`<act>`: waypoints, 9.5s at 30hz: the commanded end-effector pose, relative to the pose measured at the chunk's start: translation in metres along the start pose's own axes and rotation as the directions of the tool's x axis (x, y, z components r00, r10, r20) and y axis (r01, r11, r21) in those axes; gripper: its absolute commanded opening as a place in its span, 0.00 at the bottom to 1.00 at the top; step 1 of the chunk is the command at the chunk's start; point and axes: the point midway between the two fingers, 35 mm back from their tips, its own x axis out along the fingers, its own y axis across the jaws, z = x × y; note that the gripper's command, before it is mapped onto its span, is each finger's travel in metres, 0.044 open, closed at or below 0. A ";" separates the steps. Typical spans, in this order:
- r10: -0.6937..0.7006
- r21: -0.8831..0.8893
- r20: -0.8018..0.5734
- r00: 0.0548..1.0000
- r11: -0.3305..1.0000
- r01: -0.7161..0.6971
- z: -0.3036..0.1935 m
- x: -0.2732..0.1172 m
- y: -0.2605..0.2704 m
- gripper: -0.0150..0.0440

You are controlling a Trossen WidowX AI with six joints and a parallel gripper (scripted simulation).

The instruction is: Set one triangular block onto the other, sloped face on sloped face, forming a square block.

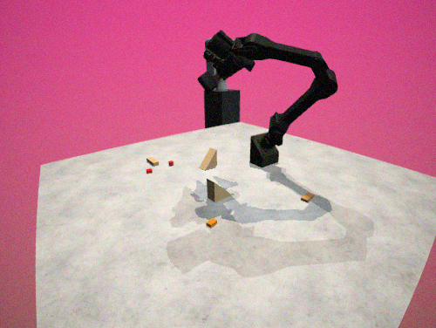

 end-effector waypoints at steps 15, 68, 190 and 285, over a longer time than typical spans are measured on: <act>0.506 -0.441 -0.739 0.445 0.135 -0.887 -0.150 -0.111 0.226 1.00; 0.485 -0.374 -0.815 0.318 -0.022 -0.927 -0.225 -0.116 0.274 1.00; 0.480 0.241 -0.822 0.308 0.782 -0.575 -0.235 -0.115 0.273 0.25; 0.437 -0.159 -0.867 0.239 0.210 -0.965 -0.197 -0.114 0.257 1.00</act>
